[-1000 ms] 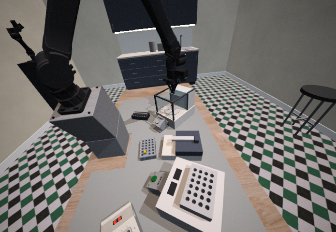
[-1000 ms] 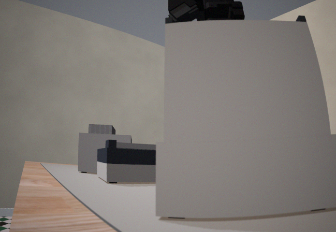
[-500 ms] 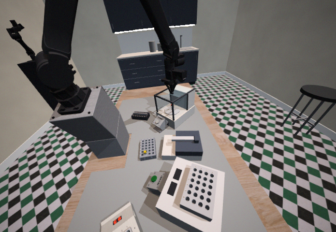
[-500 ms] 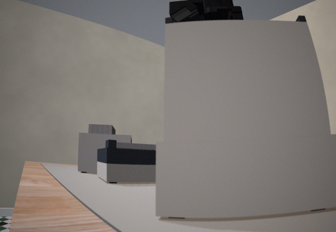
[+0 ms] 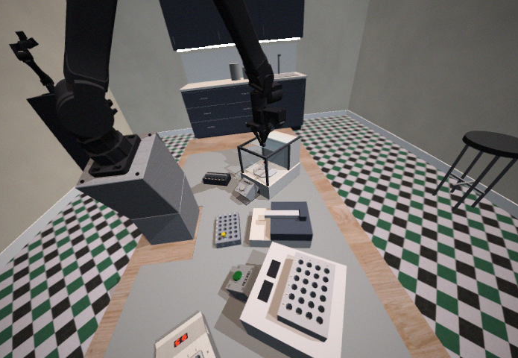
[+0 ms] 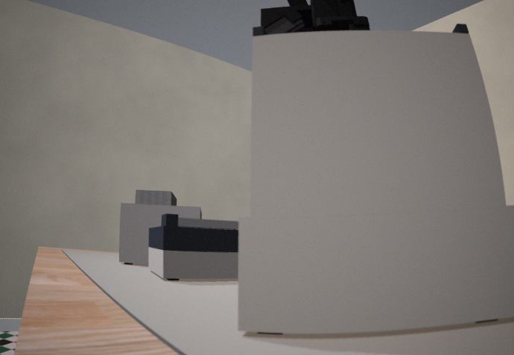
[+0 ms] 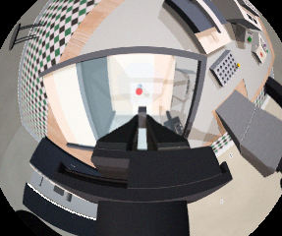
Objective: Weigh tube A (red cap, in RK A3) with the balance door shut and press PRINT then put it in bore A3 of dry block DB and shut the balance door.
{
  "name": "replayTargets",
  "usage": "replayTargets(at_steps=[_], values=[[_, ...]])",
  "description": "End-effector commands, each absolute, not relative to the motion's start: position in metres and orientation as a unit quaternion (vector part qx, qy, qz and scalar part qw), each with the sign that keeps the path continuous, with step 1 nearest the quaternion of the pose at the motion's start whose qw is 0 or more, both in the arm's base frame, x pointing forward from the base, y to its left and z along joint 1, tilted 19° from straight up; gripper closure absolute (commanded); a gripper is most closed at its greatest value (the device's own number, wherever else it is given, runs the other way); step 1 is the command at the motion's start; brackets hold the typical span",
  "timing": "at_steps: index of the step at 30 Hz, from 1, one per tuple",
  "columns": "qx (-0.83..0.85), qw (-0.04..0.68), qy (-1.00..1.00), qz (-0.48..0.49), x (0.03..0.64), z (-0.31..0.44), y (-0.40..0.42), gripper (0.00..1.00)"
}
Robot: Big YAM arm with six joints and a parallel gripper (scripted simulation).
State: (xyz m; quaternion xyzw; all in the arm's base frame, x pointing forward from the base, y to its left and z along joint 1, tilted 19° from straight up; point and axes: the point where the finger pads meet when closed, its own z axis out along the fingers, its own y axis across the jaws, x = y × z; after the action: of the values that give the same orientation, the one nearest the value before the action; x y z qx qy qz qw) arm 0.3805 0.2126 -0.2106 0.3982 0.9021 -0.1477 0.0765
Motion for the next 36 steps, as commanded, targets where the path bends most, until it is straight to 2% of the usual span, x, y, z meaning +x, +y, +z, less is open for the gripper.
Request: replayTargets(at_steps=[1,36], values=[[0.403,0.082,0.901,-0.139,0.386,-0.198,0.207,0.94],[0.403,0.081,0.901,-0.14,0.362,-0.192,0.187,0.94]])
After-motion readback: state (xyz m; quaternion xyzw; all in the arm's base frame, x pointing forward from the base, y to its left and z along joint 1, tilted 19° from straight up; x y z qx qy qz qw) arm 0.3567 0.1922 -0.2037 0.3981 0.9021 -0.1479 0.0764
